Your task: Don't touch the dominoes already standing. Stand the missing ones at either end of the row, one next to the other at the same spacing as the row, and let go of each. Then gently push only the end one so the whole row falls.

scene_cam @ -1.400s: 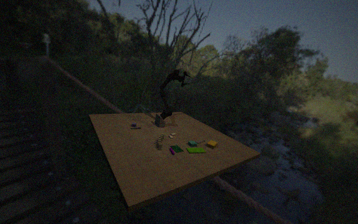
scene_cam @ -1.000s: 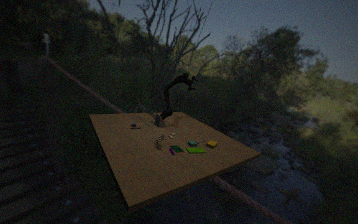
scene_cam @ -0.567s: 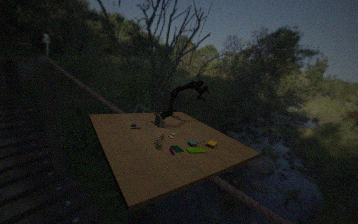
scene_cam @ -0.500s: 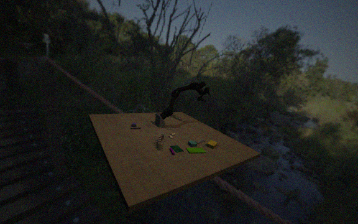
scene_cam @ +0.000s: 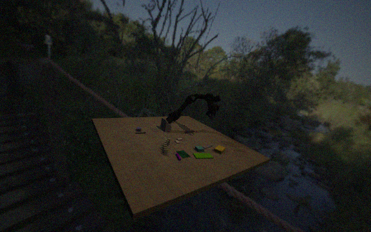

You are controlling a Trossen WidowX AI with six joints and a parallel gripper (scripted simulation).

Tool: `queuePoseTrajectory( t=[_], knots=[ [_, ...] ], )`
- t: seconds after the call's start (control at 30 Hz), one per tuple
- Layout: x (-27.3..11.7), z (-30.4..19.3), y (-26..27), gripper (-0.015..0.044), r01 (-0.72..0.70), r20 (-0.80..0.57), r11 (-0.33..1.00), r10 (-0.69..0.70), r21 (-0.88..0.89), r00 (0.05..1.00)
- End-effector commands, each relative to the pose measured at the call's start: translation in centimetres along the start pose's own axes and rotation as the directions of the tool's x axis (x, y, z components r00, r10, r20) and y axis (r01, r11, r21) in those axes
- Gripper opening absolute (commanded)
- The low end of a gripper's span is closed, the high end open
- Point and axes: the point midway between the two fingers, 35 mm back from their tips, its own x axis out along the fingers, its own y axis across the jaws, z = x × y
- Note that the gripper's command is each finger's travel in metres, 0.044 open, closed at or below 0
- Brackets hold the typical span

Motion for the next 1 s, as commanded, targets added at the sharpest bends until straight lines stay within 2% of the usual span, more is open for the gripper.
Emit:
queuePoseTrajectory(
  t=[0.0,0.27,0.43,0.6,0.8,0.97],
  knots=[
    [4.4,-4.9,-1.8,0.044,-0.072,-0.112,0.982,0.092,0.174,0.989],
    [11.5,-17.0,-3.6,0.044,-0.137,-0.247,0.809,0.329,0.571,0.912],
    [14.2,-25.2,-2.5,0.044,-0.115,-0.24,0.587,0.493,0.802,0.836],
    [15.4,-32.4,0.2,0.044,-0.054,-0.162,0.311,0.626,0.949,0.763],
    [15.5,-33.2,0.9,0.044,-0.044,-0.147,0.272,0.64,0.961,0.754],
    [18.6,-33.9,3.5,0.044,-0.044,-0.147,0.272,0.64,0.961,0.754]
  ],
)
